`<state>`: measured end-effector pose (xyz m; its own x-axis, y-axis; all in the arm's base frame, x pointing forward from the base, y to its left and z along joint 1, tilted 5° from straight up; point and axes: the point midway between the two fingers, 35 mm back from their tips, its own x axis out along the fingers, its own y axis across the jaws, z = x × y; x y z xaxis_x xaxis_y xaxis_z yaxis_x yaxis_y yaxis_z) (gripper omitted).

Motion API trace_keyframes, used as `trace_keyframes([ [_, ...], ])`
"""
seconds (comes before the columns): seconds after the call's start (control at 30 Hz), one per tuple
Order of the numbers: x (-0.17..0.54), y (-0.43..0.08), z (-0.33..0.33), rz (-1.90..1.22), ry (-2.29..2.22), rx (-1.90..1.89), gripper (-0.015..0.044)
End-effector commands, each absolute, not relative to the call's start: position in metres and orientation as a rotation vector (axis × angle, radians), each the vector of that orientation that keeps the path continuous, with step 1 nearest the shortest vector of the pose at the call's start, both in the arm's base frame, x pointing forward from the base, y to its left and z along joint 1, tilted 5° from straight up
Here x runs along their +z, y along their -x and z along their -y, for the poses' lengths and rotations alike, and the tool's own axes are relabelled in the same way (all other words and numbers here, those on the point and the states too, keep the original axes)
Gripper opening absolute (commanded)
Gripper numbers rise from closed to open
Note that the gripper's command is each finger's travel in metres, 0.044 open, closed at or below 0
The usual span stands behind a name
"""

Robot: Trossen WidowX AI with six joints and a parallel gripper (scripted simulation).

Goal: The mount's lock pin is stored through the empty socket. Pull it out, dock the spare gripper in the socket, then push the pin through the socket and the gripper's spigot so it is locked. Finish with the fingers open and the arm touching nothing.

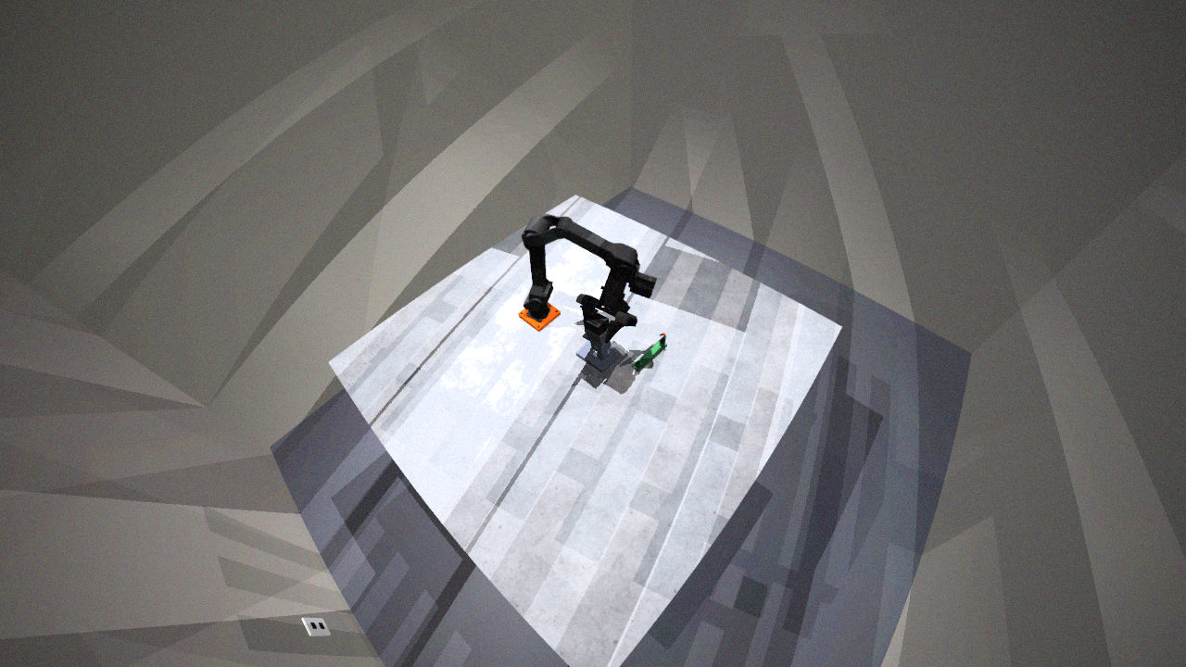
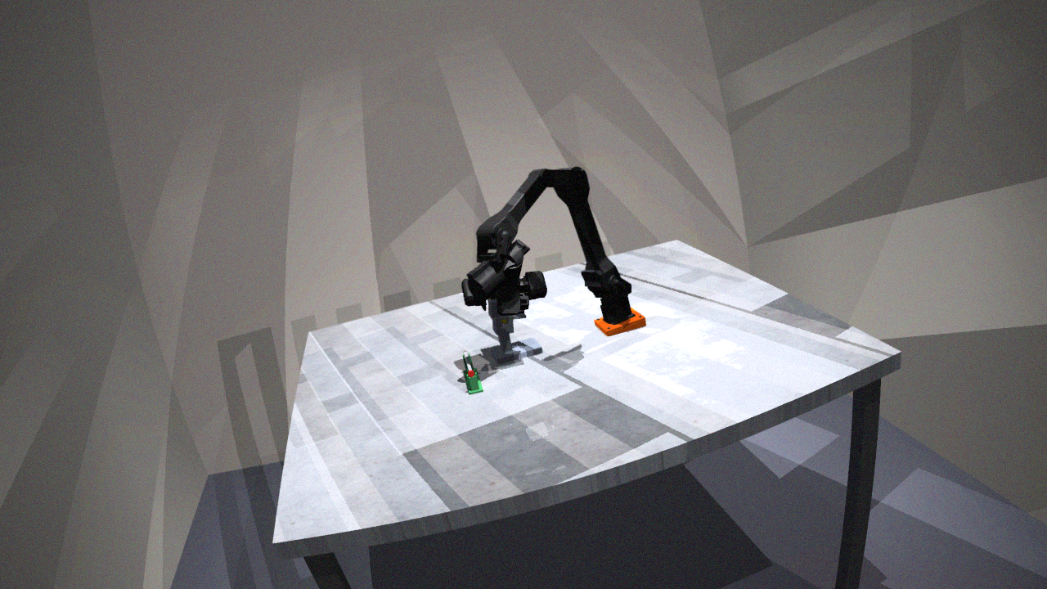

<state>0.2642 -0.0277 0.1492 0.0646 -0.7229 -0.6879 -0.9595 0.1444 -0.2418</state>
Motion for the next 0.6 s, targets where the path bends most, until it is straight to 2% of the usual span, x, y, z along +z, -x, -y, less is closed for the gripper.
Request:
trace_keyframes([
  [0.0, 0.149, -0.264, 0.028, -1.71, 1.631, 0.42, 0.044],
  [0.57, 0.189, -0.253, 0.026, -1.721, 1.643, 0.432, 0.044],
])
